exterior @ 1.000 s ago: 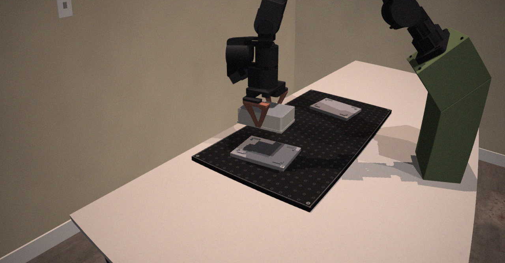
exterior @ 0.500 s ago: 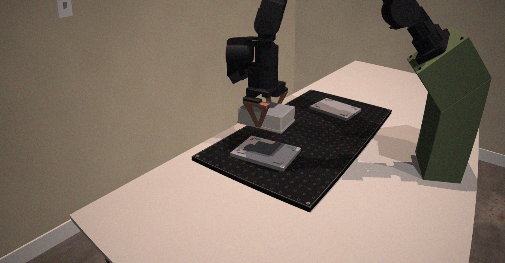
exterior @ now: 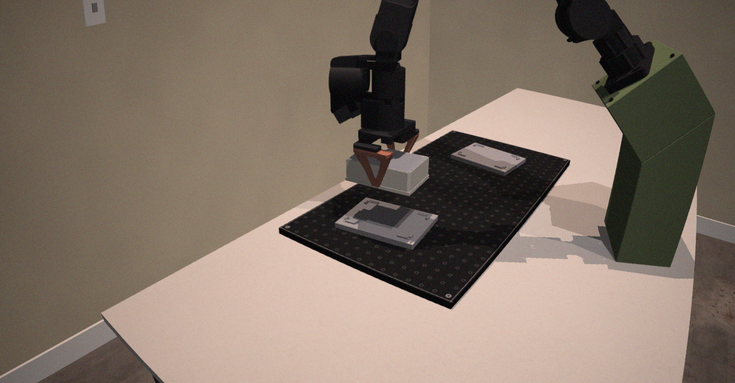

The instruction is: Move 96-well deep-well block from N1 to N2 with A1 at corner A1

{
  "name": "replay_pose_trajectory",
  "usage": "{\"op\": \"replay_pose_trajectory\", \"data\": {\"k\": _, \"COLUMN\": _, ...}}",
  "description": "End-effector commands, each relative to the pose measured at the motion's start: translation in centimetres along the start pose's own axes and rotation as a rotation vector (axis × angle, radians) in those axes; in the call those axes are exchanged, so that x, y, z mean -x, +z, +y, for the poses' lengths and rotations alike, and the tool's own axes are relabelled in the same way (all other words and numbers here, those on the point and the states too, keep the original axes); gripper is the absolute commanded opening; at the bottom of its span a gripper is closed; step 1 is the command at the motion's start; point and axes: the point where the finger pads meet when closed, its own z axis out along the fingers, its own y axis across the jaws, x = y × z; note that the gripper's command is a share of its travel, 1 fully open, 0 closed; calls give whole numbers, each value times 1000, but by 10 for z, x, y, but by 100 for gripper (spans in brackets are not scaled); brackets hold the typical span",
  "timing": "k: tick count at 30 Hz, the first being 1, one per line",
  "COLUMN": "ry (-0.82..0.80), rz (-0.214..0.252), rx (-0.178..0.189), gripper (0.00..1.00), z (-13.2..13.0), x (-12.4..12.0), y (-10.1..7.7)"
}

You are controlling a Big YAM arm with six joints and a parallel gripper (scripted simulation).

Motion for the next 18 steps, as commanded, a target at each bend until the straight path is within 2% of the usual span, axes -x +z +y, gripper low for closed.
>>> {"op": "replay_pose_trajectory", "data": {"k": 1, "ry": -3, "rz": -20, "rx": 7, "gripper": 0, "z": 3, "x": 12, "y": 8}}
{"op": "replay_pose_trajectory", "data": {"k": 18, "ry": -5, "rz": -15, "rx": 3, "gripper": 0, "z": 1, "x": 10, "y": 34}}
